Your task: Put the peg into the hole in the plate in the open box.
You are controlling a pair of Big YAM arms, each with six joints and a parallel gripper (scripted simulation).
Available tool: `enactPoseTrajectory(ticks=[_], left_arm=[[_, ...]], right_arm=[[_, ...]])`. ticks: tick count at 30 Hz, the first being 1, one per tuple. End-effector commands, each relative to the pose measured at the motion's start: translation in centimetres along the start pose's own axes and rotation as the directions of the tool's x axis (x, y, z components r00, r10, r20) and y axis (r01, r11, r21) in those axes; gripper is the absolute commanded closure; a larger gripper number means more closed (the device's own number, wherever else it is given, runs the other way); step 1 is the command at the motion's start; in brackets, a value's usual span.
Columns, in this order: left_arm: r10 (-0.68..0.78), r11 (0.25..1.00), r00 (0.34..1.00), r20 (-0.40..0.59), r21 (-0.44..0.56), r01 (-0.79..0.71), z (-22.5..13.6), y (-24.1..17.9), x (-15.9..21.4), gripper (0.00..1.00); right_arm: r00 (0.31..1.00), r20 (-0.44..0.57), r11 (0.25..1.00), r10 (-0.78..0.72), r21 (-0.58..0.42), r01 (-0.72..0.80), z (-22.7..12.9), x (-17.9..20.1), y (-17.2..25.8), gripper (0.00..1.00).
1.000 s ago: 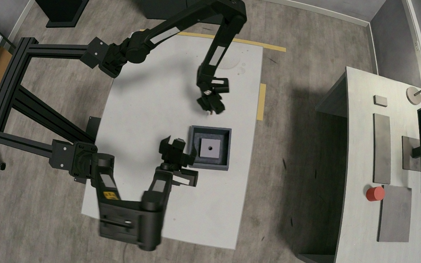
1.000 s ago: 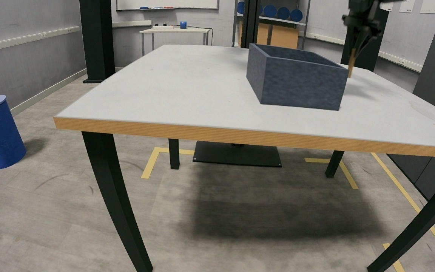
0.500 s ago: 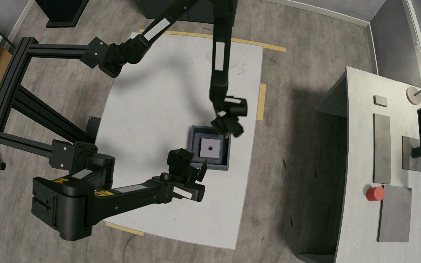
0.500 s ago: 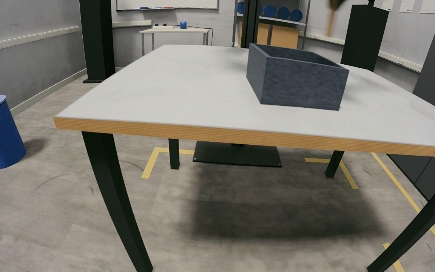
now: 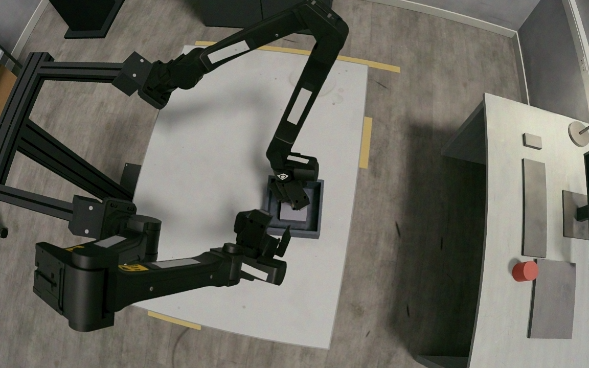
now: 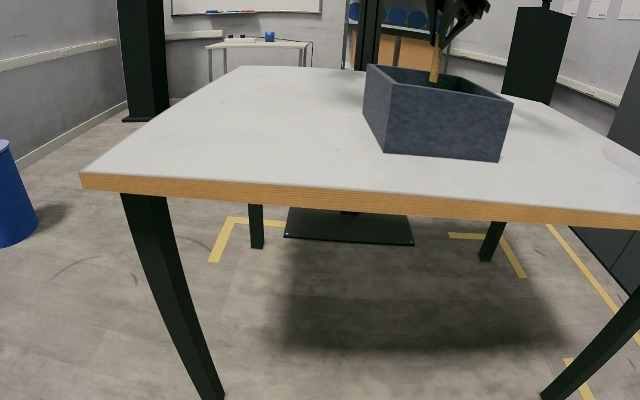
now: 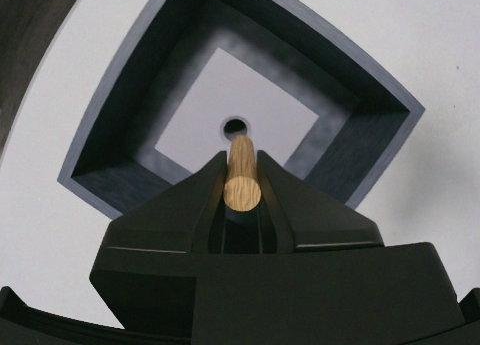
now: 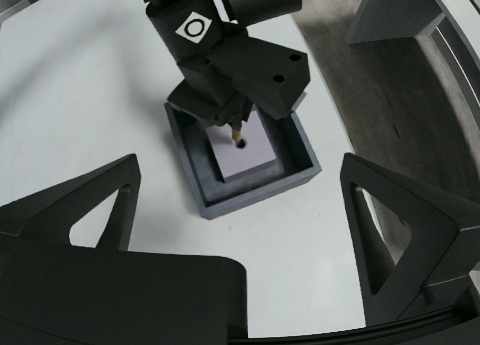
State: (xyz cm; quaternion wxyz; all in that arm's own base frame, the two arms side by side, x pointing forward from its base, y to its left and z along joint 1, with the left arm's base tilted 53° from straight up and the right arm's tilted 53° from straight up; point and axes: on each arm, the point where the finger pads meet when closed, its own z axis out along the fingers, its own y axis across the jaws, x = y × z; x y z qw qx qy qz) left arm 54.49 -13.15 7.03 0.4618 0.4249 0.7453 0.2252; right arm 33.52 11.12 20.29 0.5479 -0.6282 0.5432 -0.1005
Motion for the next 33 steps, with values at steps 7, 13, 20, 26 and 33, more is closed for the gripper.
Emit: enactPoseTrajectory(ticks=[7,13,20,26,33], left_arm=[[0.017,1.0,1.0,0.002,-0.016,-0.017,1.5,0.5,0.8,0.93],[0.015,1.0,1.0,0.001,-0.015,-0.015,2.2,0.4,1.1,0.93],[0.007,1.0,1.0,0.008,-0.016,-0.006,2.2,0.3,0.6,0.93],[0.011,1.0,1.0,0.005,-0.012,-0.011,2.2,-0.1,0.6,0.93],[0.015,1.0,1.0,-0.008,-0.019,-0.015,2.8,0.4,1.4,0.93]], right_arm=[[1.0,0.002,1.0,-0.007,0.011,0.007,0.0,-0.2,-0.7,0.0],[1.0,0.002,1.0,-0.007,0.011,0.007,0.0,-0.2,-0.7,0.0],[1.0,0.002,1.0,-0.007,0.011,0.007,0.0,-0.2,-0.7,0.0],[1.0,0.002,1.0,-0.007,0.011,0.007,0.0,-0.2,-0.7,0.0],[1.0,0.002,1.0,-0.007,0.011,0.007,0.0,-0.2,-0.7,0.0]])
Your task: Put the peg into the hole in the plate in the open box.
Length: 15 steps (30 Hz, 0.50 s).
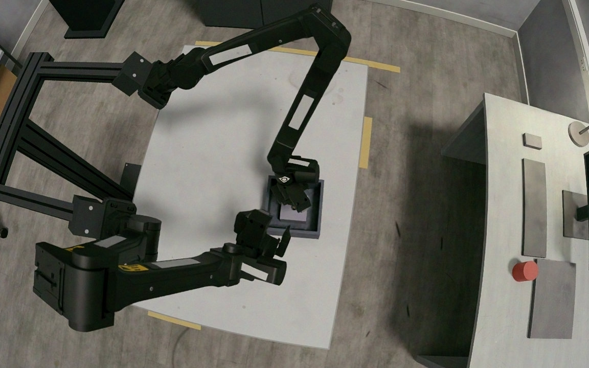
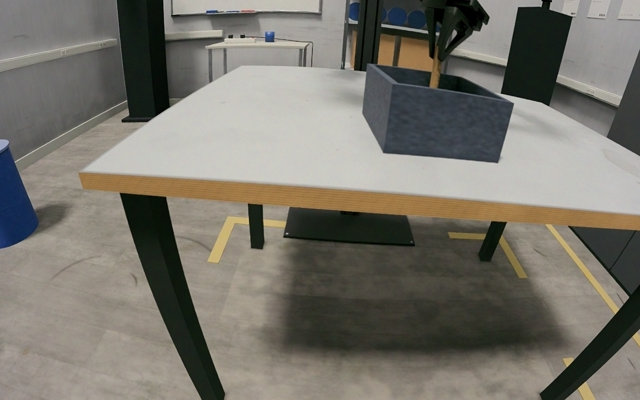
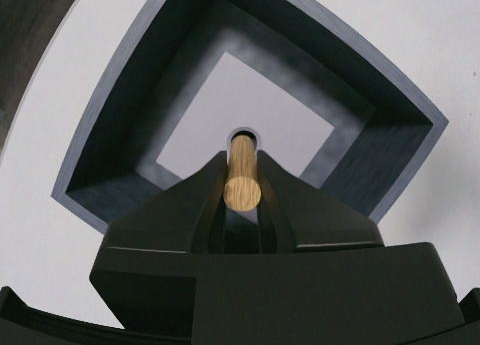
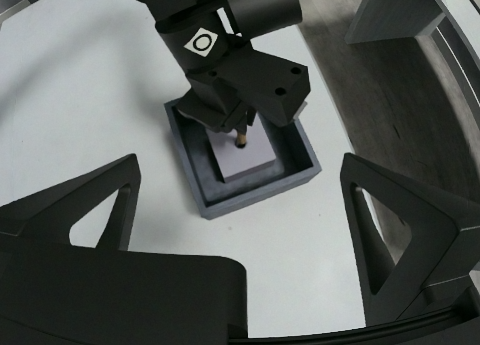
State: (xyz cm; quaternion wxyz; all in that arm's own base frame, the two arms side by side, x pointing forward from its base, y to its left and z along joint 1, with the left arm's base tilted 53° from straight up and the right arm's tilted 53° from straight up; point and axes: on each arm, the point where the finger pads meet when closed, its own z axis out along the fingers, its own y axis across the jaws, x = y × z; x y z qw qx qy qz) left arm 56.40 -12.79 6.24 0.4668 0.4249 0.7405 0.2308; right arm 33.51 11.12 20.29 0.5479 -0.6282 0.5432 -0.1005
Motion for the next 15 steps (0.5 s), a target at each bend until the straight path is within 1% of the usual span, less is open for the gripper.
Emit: enactPoseTrajectory(ticks=[1,15], left_arm=[[0.008,1.0,1.0,-0.015,-0.004,-0.008,0.9,-0.1,1.2,0.93],[0.009,1.0,1.0,-0.016,-0.002,-0.009,3.5,-0.1,2.1,0.93]], right_arm=[[1.0,0.002,1.0,-0.007,0.011,0.007,0.0,-0.2,-0.7,0.0],[1.0,0.002,1.0,-0.007,0.011,0.007,0.0,-0.2,-0.7,0.0]])
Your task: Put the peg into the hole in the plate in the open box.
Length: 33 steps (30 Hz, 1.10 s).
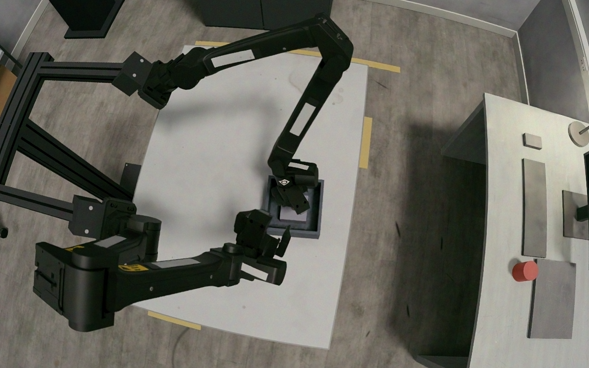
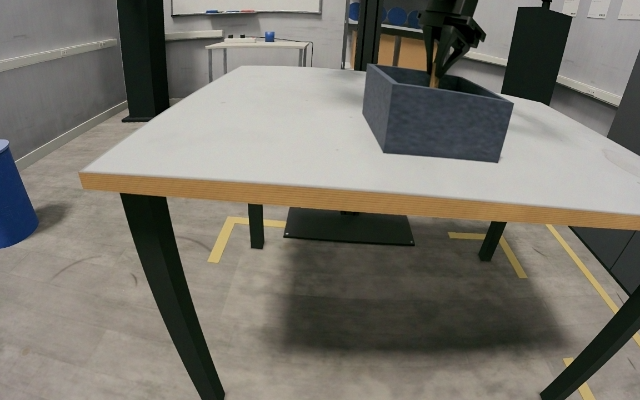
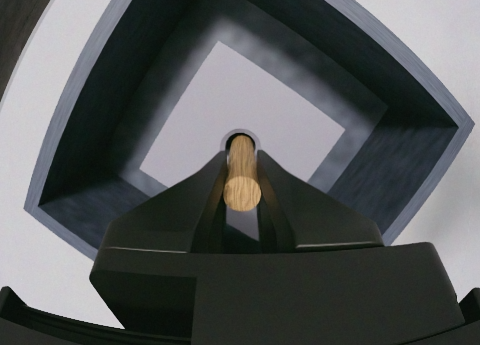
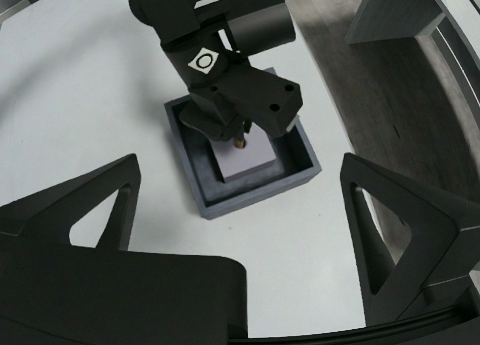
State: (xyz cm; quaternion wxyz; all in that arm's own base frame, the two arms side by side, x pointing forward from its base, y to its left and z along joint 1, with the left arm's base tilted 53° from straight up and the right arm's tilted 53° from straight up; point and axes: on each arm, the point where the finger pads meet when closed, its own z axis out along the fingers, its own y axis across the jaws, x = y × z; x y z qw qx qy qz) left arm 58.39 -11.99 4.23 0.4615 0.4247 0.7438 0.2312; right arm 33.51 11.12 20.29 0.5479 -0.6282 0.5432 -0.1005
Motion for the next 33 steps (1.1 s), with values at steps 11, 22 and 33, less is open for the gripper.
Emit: enactPoseTrajectory(ticks=[11,22,33], left_arm=[[0.009,1.0,1.0,-0.005,-0.007,-0.009,3.5,0.1,1.9,0.93],[0.008,1.0,1.0,0.006,-0.008,-0.008,4.6,0.2,2.5,0.93],[0.005,1.0,1.0,0.026,-0.009,-0.004,3.6,0.1,1.0,0.93]], right_arm=[[1.0,0.002,1.0,-0.007,0.011,0.007,0.0,-0.2,-0.7,0.0],[1.0,0.002,1.0,-0.007,0.011,0.007,0.0,-0.2,-0.7,0.0],[1.0,0.002,1.0,-0.007,0.011,0.007,0.0,-0.2,-0.7,0.0]])
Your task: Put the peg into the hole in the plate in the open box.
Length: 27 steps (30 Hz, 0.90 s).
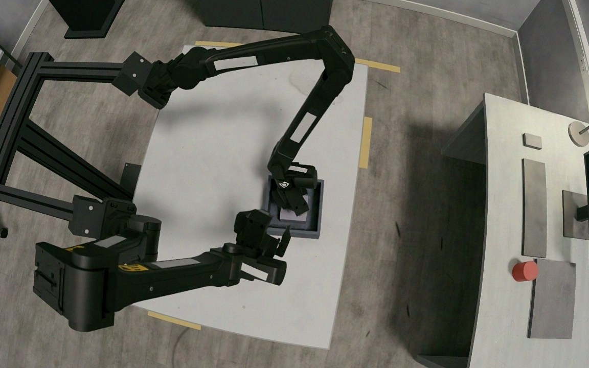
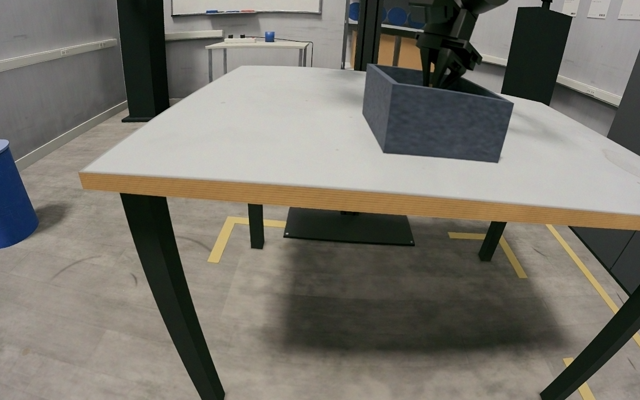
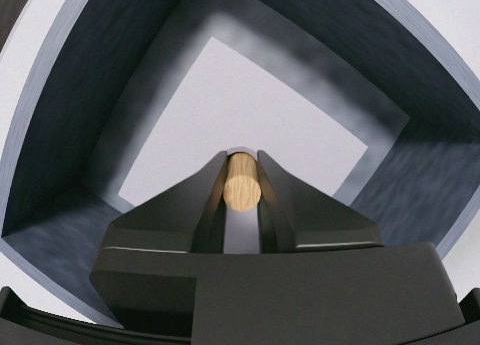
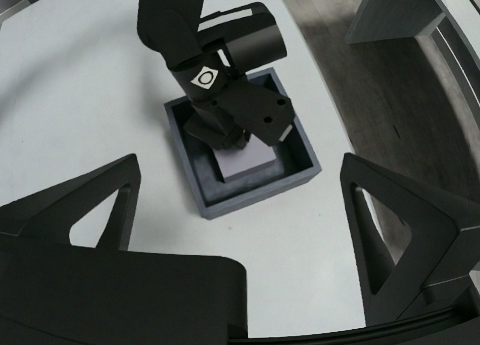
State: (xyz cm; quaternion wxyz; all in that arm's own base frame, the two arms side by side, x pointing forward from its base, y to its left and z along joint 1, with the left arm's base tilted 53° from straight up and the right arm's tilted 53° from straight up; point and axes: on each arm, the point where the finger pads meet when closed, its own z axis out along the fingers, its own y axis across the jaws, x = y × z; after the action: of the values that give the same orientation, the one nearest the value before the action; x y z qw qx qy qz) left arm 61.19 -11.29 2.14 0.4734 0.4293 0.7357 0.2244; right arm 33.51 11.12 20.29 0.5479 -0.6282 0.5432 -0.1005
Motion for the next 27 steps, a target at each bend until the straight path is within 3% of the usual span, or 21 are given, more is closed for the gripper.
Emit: enactPoseTrajectory(ticks=[1,6,9,18,23,24,27], left_arm=[[0.004,1.0,1.0,0.001,0.004,-0.004,-0.3,-0.6,-1.0,0.93],[-0.003,1.0,1.0,-0.008,-0.003,0.003,-0.1,0.0,-0.2,0.93],[-0.01,1.0,1.0,0.007,-0.019,0.011,-0.8,0.7,-0.9,0.64],[-0.011,1.0,1.0,-0.014,0.016,0.011,-3.4,0.3,-0.2,0.63],[-0.003,1.0,1.0,-0.006,0.022,0.004,-5.6,-0.3,-0.7,0.06],[-0.013,1.0,1.0,0.001,0.013,0.013,-5.6,-0.1,-0.9,0.0],[-0.091,0.996,0.996,0.012,0.006,0.09,-4.9,-1.2,0.0,0.0]], right_arm=[[1.0,0.002,1.0,-0.007,0.011,0.007,0.0,-0.2,-0.7,0.0],[1.0,0.002,1.0,-0.007,0.011,0.007,0.0,-0.2,-0.7,0.0],[1.0,0.002,1.0,-0.007,0.011,0.007,0.0,-0.2,-0.7,0.0],[1.0,0.002,1.0,-0.007,0.011,0.007,0.0,-0.2,-0.7,0.0],[1.0,0.002,1.0,-0.007,0.011,0.007,0.0,-0.2,-0.7,0.0],[1.0,0.002,1.0,-0.007,0.011,0.007,0.0,-0.2,-0.7,0.0],[1.0,0.002,1.0,-0.007,0.011,0.007,0.0,-0.2,-0.7,0.0]])
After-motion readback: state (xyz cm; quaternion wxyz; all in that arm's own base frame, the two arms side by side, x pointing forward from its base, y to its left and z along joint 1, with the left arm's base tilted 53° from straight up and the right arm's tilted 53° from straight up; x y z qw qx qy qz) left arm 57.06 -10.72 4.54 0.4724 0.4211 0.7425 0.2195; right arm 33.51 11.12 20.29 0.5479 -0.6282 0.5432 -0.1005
